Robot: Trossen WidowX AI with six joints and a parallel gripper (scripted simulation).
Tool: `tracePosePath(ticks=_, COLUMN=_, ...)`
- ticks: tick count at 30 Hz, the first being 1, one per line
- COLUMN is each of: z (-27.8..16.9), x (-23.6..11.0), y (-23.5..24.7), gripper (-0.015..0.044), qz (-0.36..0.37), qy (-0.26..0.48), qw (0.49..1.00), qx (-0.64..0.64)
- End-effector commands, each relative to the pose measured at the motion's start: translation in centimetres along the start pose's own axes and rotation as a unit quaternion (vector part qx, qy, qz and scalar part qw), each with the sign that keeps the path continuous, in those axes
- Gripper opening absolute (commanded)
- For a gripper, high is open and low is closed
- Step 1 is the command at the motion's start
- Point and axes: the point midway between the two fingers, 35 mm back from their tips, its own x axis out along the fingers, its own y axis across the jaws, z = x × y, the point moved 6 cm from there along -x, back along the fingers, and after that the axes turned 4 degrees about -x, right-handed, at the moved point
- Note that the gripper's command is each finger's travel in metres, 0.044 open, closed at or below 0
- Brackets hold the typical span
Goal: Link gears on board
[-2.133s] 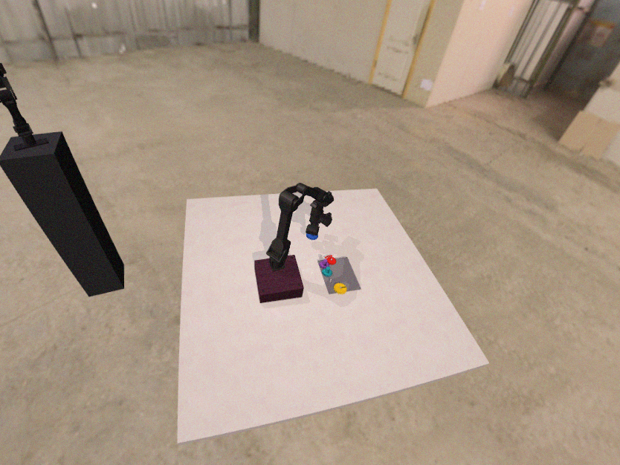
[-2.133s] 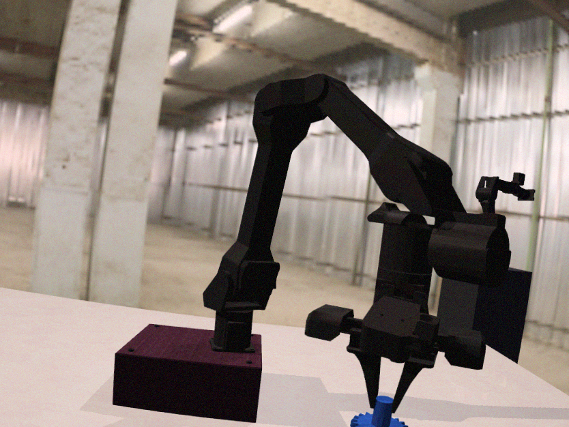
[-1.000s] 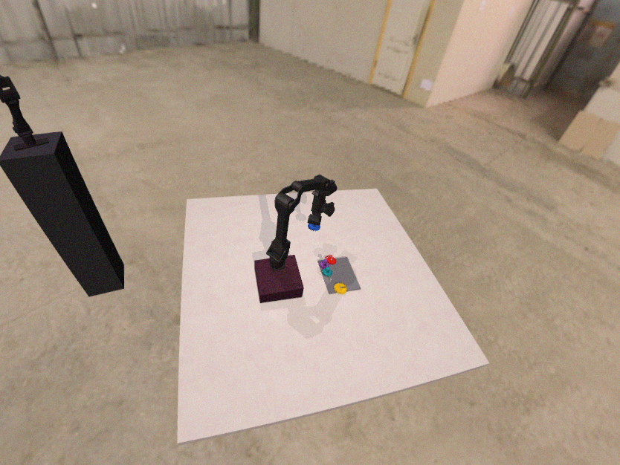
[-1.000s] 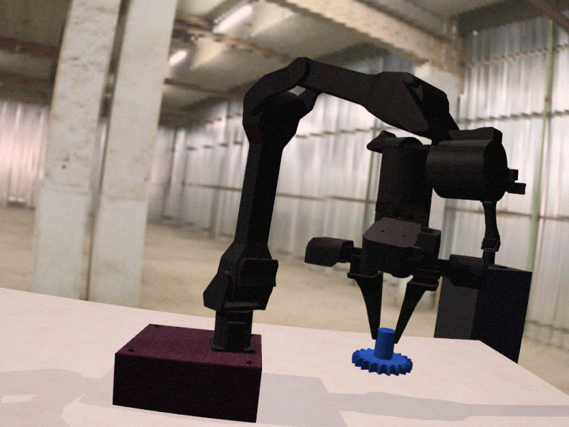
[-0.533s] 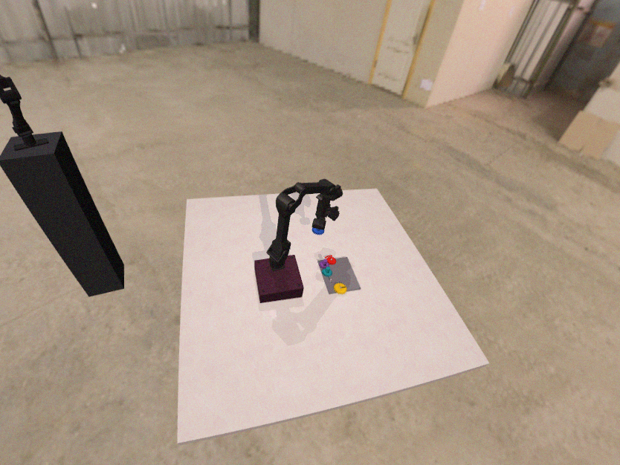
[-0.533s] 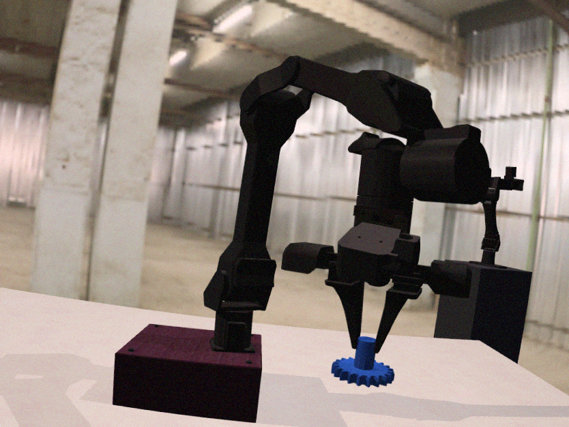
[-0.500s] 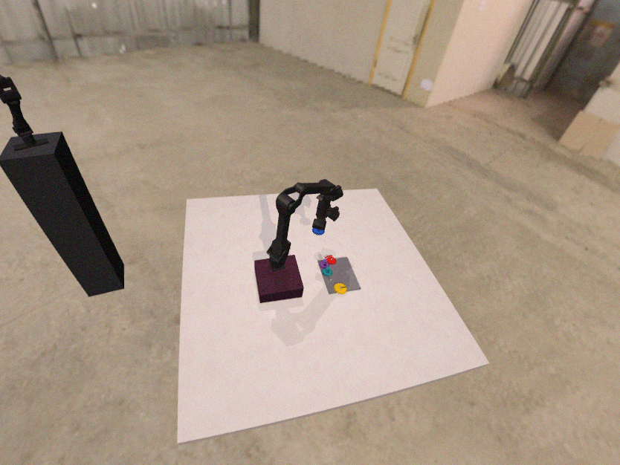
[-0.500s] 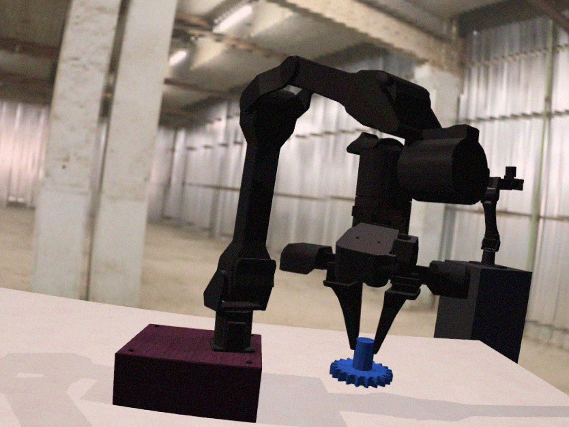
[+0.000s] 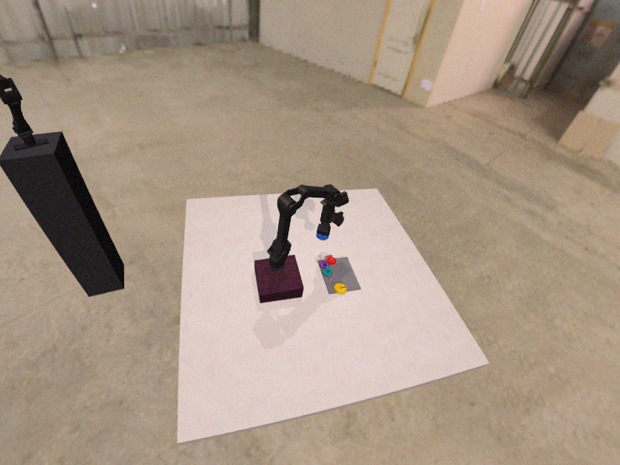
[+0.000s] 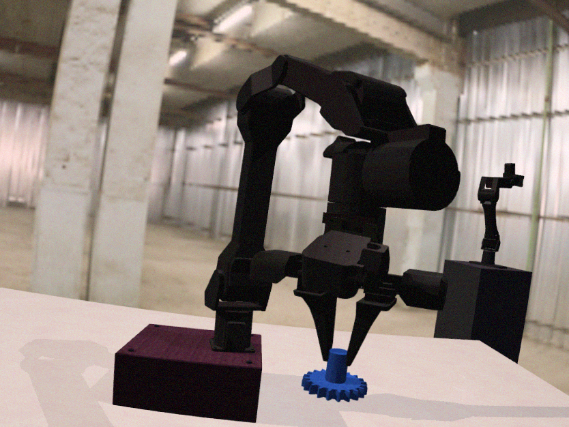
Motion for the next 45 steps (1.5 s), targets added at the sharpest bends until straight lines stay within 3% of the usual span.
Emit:
tracePosePath(ticks=1, z=0.6, x=0.3, y=-0.6, gripper=0.0, qz=-0.001, qy=-0.002, qw=1.0, qx=-0.001)
tracePosePath(ticks=45, z=5.7, x=3.0, y=-8.7, gripper=0.0, qz=-0.004, qy=-0.006, qw=1.0, qx=0.002)
